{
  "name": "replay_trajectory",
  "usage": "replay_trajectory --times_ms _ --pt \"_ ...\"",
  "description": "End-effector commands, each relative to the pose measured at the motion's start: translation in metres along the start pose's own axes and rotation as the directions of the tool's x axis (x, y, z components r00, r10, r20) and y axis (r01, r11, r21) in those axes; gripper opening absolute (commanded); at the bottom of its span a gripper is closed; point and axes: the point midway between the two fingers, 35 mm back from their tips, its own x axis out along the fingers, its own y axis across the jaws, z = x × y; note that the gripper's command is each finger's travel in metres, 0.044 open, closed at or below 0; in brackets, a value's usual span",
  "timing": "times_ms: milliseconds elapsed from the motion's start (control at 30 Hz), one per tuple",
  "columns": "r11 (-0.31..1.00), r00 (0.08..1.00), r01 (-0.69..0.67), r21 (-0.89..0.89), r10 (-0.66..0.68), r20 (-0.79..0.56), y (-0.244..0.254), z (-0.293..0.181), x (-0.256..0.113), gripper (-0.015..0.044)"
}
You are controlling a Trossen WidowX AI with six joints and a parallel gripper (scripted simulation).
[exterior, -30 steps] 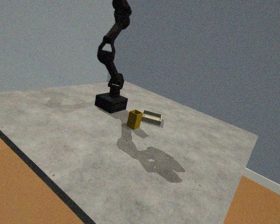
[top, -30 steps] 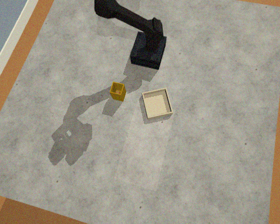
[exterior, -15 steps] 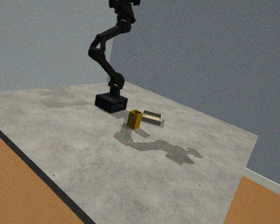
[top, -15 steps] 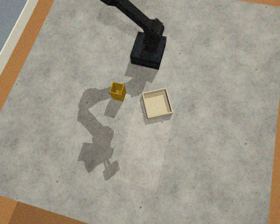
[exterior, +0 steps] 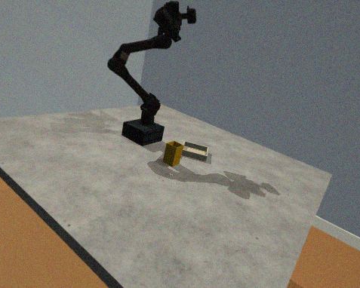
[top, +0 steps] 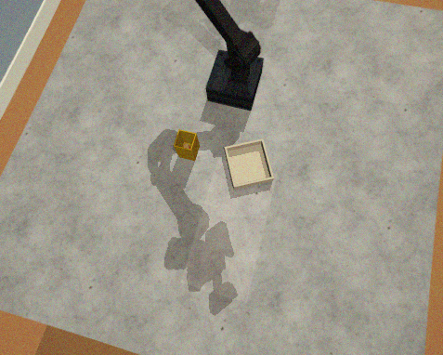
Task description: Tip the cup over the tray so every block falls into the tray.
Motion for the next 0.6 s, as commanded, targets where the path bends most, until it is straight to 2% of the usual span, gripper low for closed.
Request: replay_trajectory --times_ms 0,267,567 --pt "0.995 0.994 0.088 -0.05 -0.091 -0.055 -0.021 -0.018 -0.008 0.044" --pt "0.944 0.936 0.279 -0.175 -0.308 -0.168 -0.071 -0.053 -0.039 0.044" --pt "0.832 0.802 0.456 -0.317 -0.538 -0.258 -0.122 -0.083 -0.093 0.044"
